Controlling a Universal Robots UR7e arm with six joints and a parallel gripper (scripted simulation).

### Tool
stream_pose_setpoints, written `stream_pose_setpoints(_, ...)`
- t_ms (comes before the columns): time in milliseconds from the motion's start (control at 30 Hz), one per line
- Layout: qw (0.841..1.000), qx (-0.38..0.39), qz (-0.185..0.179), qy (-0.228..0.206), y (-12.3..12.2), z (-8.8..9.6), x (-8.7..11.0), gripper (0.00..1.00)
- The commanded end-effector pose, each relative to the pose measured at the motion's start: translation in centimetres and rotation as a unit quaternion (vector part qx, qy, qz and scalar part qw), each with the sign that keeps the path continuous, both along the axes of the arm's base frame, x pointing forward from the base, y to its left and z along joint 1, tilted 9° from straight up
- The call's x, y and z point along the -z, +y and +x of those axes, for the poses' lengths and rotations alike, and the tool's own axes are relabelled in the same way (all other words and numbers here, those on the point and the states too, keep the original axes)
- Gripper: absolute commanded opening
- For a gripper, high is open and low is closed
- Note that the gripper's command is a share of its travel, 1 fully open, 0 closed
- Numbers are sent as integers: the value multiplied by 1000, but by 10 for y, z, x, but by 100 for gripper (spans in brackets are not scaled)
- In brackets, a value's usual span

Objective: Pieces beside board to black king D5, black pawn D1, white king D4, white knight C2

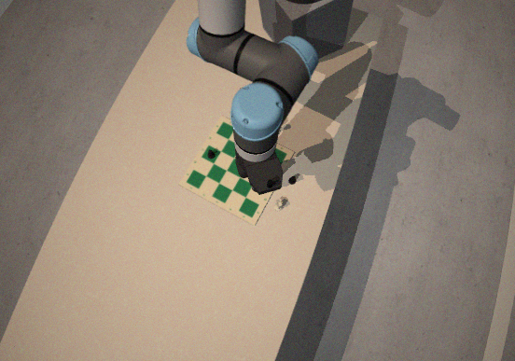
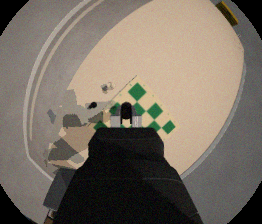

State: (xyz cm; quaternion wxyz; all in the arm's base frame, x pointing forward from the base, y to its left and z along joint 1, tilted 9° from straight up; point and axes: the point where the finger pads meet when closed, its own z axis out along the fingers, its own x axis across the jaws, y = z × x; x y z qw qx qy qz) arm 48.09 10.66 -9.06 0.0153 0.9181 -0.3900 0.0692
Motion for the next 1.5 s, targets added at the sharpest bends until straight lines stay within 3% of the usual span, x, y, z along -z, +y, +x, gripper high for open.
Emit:
stream_pose_setpoints(0, 1000, 0, 0, -6, -3, 10, 31, 0)
stream_pose_setpoints(400, 1000, 0, 0, -6, -3, 12, 52, 0)
stream_pose_setpoints(1467, 1000, 0, 0, -5, -3, 11, 52, 0)
